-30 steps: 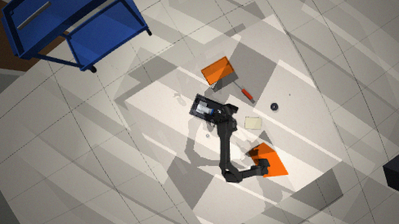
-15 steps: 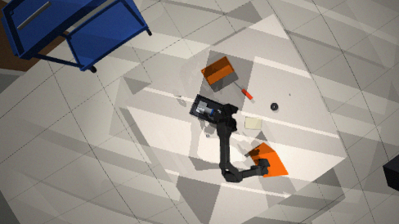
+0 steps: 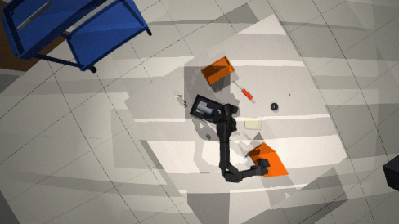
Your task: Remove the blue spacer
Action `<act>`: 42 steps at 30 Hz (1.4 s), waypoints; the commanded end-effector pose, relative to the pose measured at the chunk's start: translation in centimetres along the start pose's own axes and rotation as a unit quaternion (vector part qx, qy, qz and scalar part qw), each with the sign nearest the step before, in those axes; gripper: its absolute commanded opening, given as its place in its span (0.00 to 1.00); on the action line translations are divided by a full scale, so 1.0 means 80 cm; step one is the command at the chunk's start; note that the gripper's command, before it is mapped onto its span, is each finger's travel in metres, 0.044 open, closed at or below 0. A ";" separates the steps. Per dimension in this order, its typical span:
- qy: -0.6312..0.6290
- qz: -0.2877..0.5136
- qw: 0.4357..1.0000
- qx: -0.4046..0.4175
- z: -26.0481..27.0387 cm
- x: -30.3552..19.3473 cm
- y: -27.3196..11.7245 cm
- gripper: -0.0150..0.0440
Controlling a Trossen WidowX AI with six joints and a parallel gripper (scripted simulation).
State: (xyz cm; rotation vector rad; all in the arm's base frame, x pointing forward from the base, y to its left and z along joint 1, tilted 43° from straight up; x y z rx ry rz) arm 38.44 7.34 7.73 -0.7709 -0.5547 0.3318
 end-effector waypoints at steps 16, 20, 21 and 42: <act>0.002 0.002 1.000 -0.001 -0.001 -0.001 0.038 1.00; 0.002 0.001 1.000 0.000 -0.001 -0.002 0.046 1.00; 0.002 0.001 1.000 0.000 -0.001 -0.002 0.048 1.00; 0.002 0.001 1.000 0.000 -0.001 -0.002 0.049 1.00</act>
Point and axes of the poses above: the point midway between the two fingers, 35 mm back from their tips, its own y axis out along the fingers, its own z axis across the jaws, x = y × z, the point moved 4 cm from there along -y, back along the fingers, and after that the axes turned 7 degrees about y, right-handed, at the moved point
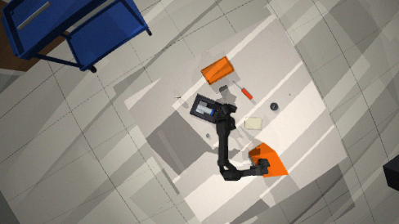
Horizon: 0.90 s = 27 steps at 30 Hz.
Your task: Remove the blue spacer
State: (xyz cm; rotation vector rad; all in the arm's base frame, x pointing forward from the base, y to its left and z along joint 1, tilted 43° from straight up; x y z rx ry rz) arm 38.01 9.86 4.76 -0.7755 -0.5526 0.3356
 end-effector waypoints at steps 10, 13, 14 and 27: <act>0.002 -0.001 1.000 0.001 0.000 0.000 0.000 1.00; 0.002 -0.001 1.000 0.001 0.000 0.000 0.000 1.00; 0.002 -0.001 1.000 0.001 0.000 0.000 0.000 1.00; 0.002 -0.001 1.000 0.002 0.000 0.000 0.020 1.00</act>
Point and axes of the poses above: the point midway between the two fingers, 35 mm back from their tips, its own y axis out along the fingers, its own z axis across the jaws, x = y × z, the point moved 4 cm from there along -y, back along the fingers, and after that the axes turned 7 degrees about y, right-handed, at the moved point
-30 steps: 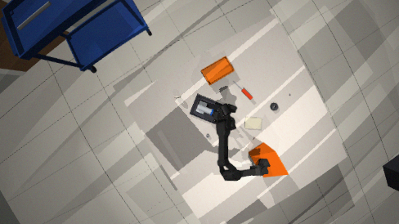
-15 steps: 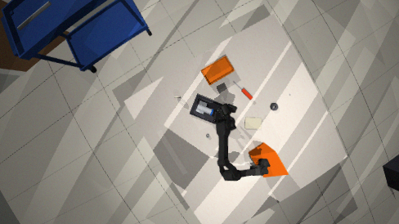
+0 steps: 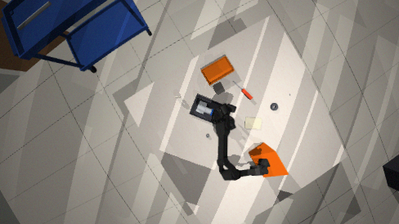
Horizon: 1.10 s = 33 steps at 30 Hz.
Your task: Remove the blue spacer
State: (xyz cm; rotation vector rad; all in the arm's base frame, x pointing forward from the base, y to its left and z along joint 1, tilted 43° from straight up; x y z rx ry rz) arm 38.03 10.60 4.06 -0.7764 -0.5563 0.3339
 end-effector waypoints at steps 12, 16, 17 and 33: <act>0.003 0.000 1.000 0.003 0.001 -0.001 0.010 1.00; 0.001 0.001 1.000 0.001 0.000 -0.001 0.010 0.82; 0.001 0.001 1.000 0.001 0.000 -0.001 0.010 0.78; 0.001 0.001 1.000 0.001 0.000 -0.001 0.010 0.25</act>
Point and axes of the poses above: the point midway between the two fingers, 35 mm back from their tips, its own y axis out along the fingers, its own z axis across the jaws, x = y × z, the point moved 4 cm from there along -y, back along the fingers, and after that the axes turned 7 degrees about y, right-handed, at the moved point
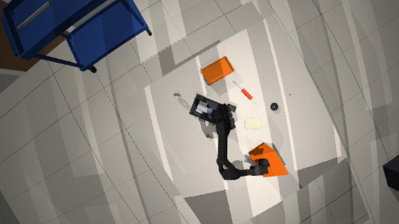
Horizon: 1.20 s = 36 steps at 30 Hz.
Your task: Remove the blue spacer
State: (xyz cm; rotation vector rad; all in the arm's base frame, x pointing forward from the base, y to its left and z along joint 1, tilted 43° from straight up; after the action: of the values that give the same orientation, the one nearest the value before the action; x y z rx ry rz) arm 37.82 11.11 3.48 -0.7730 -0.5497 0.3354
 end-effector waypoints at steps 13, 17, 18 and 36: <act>0.000 -0.001 1.000 0.000 -0.002 -0.010 0.000 0.25; 0.001 -0.001 1.000 0.000 -0.003 -0.014 0.000 0.25; 0.001 -0.001 1.000 0.000 -0.003 -0.015 0.000 0.25; 0.001 -0.001 1.000 0.000 -0.003 -0.020 0.000 0.25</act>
State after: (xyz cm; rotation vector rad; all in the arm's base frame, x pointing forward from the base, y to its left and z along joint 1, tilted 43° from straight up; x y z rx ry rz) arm 36.71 10.30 2.81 -0.7700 -0.5482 0.3328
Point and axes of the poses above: the point midway between the two fingers, 35 mm back from their tips, its own y axis out along the fingers, its own z axis across the jaws, x = y × z, the point moved 4 cm from there along -y, back along the fingers, and after that the axes turned 7 degrees about y, right-handed, at the moved point
